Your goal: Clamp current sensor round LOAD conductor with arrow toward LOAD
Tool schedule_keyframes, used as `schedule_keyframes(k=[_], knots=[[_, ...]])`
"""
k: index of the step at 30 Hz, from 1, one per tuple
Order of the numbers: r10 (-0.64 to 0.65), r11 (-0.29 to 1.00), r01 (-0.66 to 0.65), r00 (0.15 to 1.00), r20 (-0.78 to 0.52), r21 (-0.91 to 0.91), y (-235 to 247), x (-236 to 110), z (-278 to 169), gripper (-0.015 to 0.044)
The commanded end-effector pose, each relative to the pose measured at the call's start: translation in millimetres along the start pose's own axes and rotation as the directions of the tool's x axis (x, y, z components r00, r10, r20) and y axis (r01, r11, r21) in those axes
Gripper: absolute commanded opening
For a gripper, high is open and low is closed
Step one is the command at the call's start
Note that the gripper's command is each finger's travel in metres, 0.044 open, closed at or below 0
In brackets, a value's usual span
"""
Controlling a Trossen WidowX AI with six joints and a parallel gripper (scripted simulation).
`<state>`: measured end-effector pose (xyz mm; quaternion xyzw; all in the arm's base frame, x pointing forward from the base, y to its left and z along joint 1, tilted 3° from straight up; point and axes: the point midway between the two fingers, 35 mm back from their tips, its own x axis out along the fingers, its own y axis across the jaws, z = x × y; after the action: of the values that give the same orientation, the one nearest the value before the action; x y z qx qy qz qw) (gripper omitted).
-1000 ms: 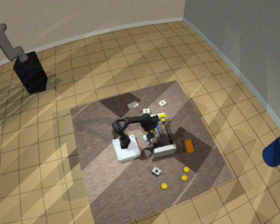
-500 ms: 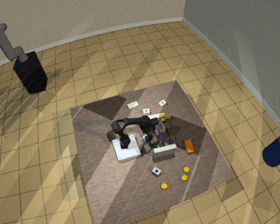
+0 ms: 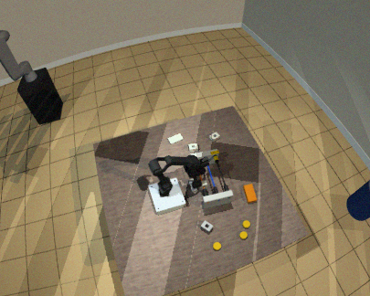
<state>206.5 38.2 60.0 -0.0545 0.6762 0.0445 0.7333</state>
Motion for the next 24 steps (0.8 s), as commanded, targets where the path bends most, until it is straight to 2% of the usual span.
schedule_keyframes(k=[1,12,24], knots=[[0.004,1.0,-0.004,1.0,-0.002,0.003,1,6,-1,0.044],[0.004,1.0,-0.004,1.0,-0.003,0.003,1,23,-3,0.044],[0.0,1.0,0.0,1.0,-0.003,0.002,0,19,-2,0.036]])
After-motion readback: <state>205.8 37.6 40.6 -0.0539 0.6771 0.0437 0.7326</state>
